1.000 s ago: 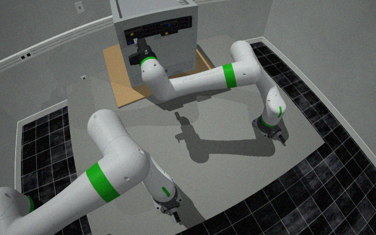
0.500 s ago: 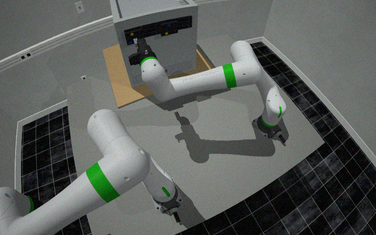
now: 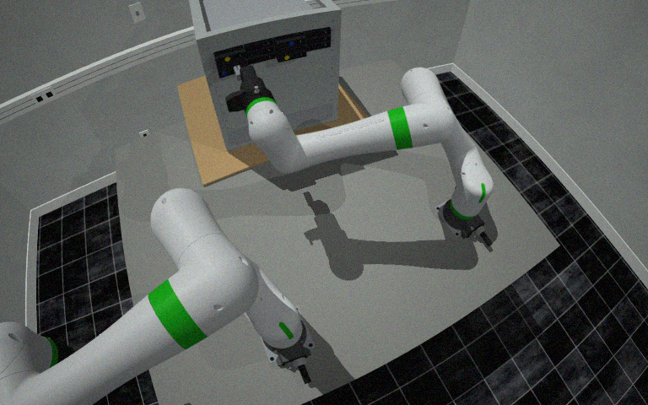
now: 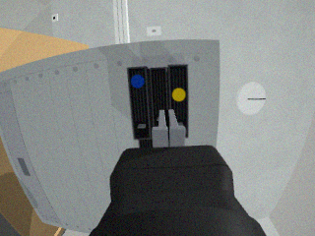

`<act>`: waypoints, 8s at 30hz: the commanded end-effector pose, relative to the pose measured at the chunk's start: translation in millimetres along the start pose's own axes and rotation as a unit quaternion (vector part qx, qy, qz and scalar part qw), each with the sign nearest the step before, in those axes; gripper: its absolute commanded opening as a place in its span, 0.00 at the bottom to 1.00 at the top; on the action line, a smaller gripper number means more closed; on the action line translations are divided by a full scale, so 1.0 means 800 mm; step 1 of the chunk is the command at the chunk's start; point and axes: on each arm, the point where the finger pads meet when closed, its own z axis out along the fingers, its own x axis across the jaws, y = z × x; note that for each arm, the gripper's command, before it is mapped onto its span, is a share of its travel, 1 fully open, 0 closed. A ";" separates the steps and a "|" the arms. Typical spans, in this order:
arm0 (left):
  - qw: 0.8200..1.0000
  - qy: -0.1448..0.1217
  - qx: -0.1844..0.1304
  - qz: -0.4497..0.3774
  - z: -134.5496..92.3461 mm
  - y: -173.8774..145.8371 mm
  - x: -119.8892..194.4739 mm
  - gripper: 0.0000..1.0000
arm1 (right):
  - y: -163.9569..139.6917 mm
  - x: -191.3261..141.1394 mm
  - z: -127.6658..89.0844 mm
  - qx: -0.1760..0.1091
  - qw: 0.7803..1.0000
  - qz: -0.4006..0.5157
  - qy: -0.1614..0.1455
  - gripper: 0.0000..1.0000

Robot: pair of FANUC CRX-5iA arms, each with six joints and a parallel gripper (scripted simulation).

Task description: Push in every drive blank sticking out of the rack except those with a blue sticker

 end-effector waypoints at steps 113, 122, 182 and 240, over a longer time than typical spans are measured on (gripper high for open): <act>1.000 0.000 -0.001 0.000 -0.001 0.000 0.000 1.00 | 0.262 -0.045 0.043 0.000 1.000 0.001 0.001 0.00; 1.000 0.000 -0.001 0.000 -0.001 0.000 0.000 1.00 | 0.262 -0.045 0.055 0.000 1.000 0.001 0.001 0.00; 1.000 0.000 -0.001 0.000 -0.001 0.000 0.000 1.00 | 0.262 -0.045 0.084 0.000 1.000 0.001 0.001 0.00; 1.000 0.000 -0.001 0.000 -0.001 0.000 0.000 1.00 | 0.262 -0.045 0.095 0.000 1.000 0.001 0.001 0.00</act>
